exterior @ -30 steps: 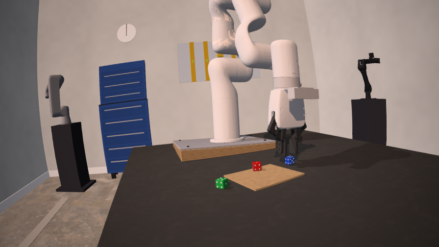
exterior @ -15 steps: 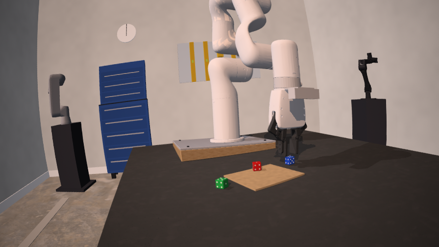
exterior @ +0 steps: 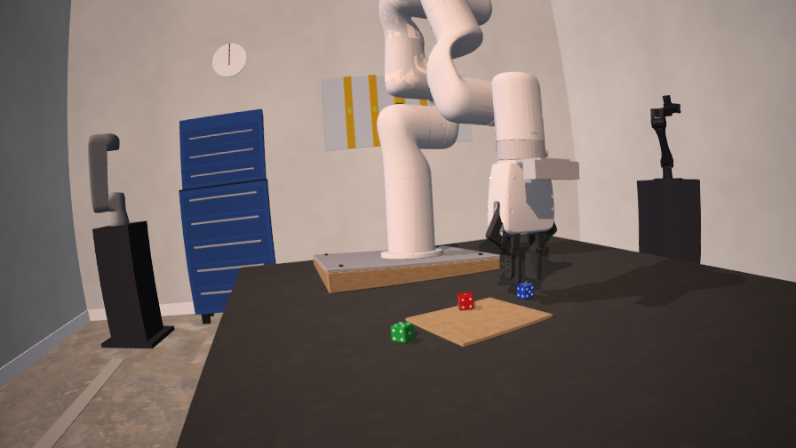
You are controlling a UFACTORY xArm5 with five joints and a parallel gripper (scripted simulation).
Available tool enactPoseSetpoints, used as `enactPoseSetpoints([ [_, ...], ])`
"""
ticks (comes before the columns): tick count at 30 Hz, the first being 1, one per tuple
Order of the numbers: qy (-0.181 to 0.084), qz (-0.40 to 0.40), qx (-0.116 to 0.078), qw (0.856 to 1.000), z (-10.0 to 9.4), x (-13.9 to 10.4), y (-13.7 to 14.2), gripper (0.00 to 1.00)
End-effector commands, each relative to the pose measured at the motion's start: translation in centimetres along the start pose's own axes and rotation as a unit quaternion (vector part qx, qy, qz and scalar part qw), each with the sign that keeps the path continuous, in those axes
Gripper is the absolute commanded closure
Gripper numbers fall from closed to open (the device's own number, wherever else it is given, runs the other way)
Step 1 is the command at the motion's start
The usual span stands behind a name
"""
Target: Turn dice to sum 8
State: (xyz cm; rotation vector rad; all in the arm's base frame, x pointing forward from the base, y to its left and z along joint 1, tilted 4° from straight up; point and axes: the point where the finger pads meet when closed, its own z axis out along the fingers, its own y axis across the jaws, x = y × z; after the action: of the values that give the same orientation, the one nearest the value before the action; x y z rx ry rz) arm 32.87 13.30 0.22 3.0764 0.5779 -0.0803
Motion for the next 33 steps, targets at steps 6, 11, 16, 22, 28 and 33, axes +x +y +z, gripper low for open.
enactPoseSetpoints([
  [6, 0.002, 0.0, 0.0, 1.0, -0.09, 0.13, 0.0, 0.64],
  [11, 0.002, 0.0, 0.0, 1.0, -0.09, 0.13, 0.0, 0.64],
  [16, 0.002, 0.0, 0.0, 1.0, -0.09, 0.13, 0.0, 0.64],
  [22, 0.002, 0.0, 0.0, 1.0, -0.09, 0.13, 0.0, 0.64],
  [28, 0.002, 0.0, 0.0, 1.0, 0.04, 0.13, -0.01, 0.64],
  [33, 0.002, 0.0, 0.0, 1.0, 0.29, 0.13, -0.02, 0.64],
])
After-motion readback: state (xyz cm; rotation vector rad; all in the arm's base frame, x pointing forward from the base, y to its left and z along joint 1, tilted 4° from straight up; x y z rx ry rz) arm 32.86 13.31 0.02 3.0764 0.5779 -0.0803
